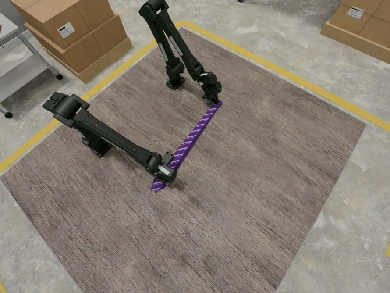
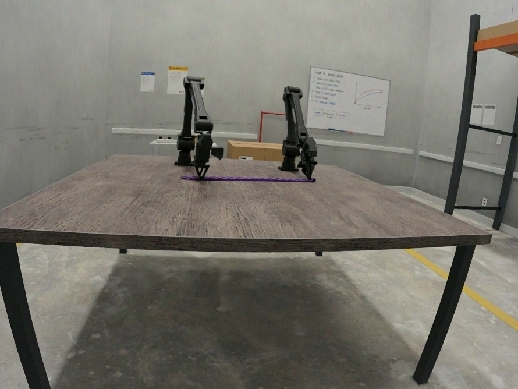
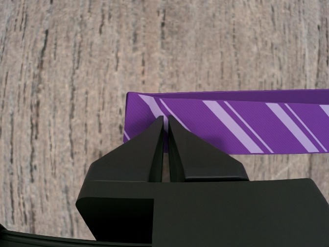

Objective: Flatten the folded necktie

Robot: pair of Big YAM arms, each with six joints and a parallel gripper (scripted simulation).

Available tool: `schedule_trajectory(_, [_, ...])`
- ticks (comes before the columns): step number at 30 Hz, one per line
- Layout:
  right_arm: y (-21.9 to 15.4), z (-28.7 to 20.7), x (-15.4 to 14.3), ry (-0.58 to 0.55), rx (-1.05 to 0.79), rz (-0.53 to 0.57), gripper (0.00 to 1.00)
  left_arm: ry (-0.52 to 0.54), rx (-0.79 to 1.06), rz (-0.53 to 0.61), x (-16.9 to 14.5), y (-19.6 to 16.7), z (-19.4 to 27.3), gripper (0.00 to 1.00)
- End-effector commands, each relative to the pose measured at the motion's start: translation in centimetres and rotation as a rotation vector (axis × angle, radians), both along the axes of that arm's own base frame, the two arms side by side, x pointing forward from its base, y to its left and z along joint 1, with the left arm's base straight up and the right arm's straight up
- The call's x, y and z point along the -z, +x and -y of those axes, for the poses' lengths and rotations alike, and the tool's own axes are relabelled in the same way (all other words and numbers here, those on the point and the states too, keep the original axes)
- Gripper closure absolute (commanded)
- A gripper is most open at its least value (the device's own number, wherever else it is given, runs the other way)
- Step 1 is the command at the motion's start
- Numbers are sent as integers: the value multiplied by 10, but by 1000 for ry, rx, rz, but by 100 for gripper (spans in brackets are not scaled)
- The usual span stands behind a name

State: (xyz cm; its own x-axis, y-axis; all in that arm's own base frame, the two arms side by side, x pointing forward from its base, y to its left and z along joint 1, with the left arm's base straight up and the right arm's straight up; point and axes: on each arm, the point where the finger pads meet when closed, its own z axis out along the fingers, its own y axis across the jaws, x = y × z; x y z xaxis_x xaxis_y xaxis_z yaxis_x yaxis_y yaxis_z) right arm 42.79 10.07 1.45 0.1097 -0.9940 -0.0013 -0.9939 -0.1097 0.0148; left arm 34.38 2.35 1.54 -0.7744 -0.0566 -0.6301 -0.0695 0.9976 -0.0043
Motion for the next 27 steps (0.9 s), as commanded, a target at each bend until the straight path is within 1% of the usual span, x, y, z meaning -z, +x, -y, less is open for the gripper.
schedule_trajectory(1, [8,5,-3,0,3,15,0,5,1,16,-3,7,0,96])
schedule_trajectory(14, [8,5,-37,0,3,15,0,5,1,16,-3,7,0,96])
schedule_trajectory(16, [8,5,-37,0,3,15,0,5,1,16,-3,7,0,96])
schedule_trajectory(22, [8,5,-49,0,3,15,0,5,1,16,-3,7,0,96])
schedule_trajectory(27, [8,5,-51,0,3,15,0,5,1,16,-3,7,0,96])
